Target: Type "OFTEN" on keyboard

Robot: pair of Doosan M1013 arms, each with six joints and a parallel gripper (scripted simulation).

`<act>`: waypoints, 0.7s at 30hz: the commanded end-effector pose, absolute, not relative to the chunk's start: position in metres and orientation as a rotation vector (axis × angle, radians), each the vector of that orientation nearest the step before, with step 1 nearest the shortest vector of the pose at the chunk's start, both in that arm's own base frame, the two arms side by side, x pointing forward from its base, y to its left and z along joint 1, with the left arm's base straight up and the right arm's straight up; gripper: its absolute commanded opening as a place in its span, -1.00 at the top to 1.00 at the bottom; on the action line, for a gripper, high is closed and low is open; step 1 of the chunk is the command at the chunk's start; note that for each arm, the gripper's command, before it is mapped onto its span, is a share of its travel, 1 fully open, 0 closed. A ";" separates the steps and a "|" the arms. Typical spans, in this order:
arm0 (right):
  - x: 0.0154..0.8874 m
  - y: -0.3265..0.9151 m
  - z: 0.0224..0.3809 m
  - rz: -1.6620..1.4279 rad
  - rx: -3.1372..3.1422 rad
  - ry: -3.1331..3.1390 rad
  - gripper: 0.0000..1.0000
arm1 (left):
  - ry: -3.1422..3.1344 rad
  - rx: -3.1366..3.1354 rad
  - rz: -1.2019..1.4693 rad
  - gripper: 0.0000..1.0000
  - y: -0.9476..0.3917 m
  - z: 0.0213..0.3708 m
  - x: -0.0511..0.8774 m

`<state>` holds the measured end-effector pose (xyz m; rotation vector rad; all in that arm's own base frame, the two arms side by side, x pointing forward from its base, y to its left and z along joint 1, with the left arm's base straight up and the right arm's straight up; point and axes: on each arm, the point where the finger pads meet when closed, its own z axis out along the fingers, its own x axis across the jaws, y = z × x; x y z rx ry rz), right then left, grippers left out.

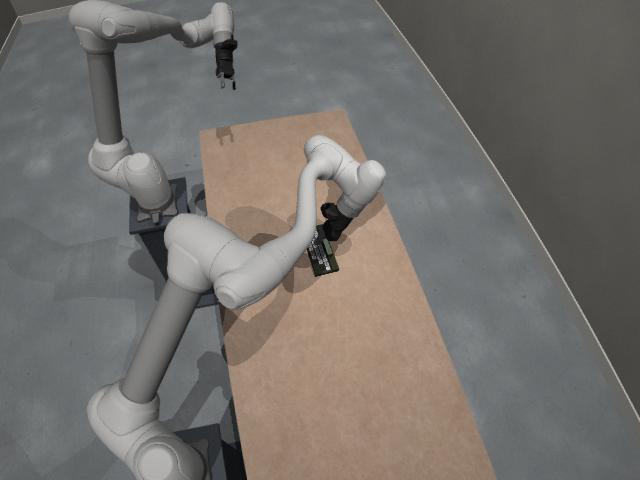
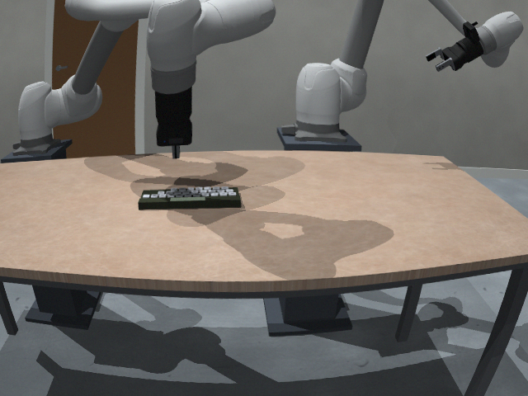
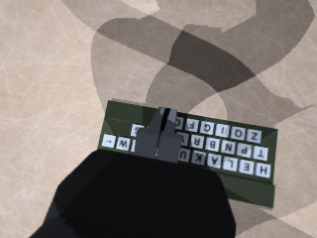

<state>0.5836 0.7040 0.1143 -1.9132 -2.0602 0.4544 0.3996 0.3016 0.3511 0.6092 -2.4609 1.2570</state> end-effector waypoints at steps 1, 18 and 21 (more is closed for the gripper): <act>0.581 0.707 0.104 0.456 -1.905 -2.061 1.00 | -2.592 0.586 1.231 -1.00 0.324 0.341 0.343; 0.581 0.706 0.053 0.456 -1.905 -2.062 1.00 | -2.965 0.364 0.928 -1.00 0.343 0.299 0.111; 0.581 0.707 0.051 0.456 -1.905 -2.062 1.00 | -2.979 0.345 0.906 -1.00 0.341 0.296 0.097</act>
